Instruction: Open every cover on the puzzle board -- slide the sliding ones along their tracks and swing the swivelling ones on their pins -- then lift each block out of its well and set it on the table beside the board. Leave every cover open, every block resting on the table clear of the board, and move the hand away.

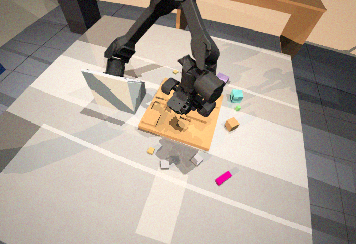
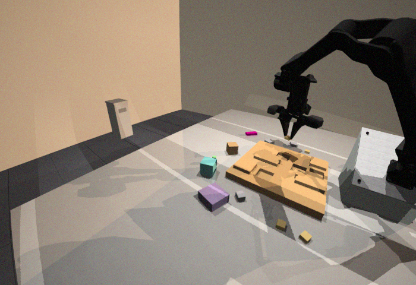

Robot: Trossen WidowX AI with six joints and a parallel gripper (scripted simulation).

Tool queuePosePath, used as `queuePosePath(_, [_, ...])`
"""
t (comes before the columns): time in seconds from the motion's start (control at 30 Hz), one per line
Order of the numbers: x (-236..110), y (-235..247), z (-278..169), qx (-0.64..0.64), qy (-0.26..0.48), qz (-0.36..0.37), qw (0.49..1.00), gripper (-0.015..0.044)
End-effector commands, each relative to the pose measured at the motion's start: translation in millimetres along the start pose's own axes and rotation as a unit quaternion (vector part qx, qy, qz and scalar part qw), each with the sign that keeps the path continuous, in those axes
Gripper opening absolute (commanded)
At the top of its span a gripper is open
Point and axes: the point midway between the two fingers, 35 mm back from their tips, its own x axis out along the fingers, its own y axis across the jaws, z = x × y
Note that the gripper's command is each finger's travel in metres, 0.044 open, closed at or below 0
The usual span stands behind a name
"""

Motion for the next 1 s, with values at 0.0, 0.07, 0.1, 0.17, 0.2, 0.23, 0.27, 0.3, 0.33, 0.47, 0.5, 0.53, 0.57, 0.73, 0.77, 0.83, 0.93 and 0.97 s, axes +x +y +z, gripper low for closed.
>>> queuePosePath(0.0, [-8,0,0,-0.004,-0.003,0.001,1.0,0.008])
queuePosePath(0.07, [-9,-1,6,-0.004,-0.004,0.001,1.0,0.008])
queuePosePath(0.1, [-9,-1,10,-0.003,-0.005,0.002,1.0,0.008])
queuePosePath(0.17, [-10,-3,17,-0.003,-0.006,0.003,1.0,0.008])
queuePosePath(0.2, [-11,-3,21,-0.003,-0.007,0.003,1.0,0.008])
queuePosePath(0.23, [-11,-4,25,-0.002,-0.008,0.003,1.0,0.008])
queuePosePath(0.27, [-12,-5,29,-0.002,-0.008,0.004,1.0,0.008])
queuePosePath(0.3, [-12,-6,33,-0.002,-0.009,0.004,1.0,0.008])
queuePosePath(0.33, [-13,-7,37,-0.002,-0.01,0.004,1.0,0.008])
queuePosePath(0.47, [-14,-11,52,-0.001,-0.012,0.005,1.0,0.008])
queuePosePath(0.5, [-15,-12,56,-0.001,-0.013,0.006,1.0,0.008])
queuePosePath(0.53, [-15,-14,60,-0.001,-0.013,0.006,1.0,0.008])
queuePosePath(0.57, [-16,-15,64,-0.001,-0.014,0.006,1.0,0.008])
queuePosePath(0.73, [-17,-22,82,0.0,-0.016,0.006,1.0,0.008])
queuePosePath(0.77, [-17,-23,86,0.0,-0.016,0.006,1.0,0.008])
queuePosePath(0.83, [-17,-27,93,0.0,-0.016,0.006,1.0,0.008])
queuePosePath(0.93, [-18,-32,104,0.001,-0.017,0.006,1.0,0.008])
queuePosePath(0.97, [-18,-33,108,0.001,-0.017,0.006,1.0,0.008])
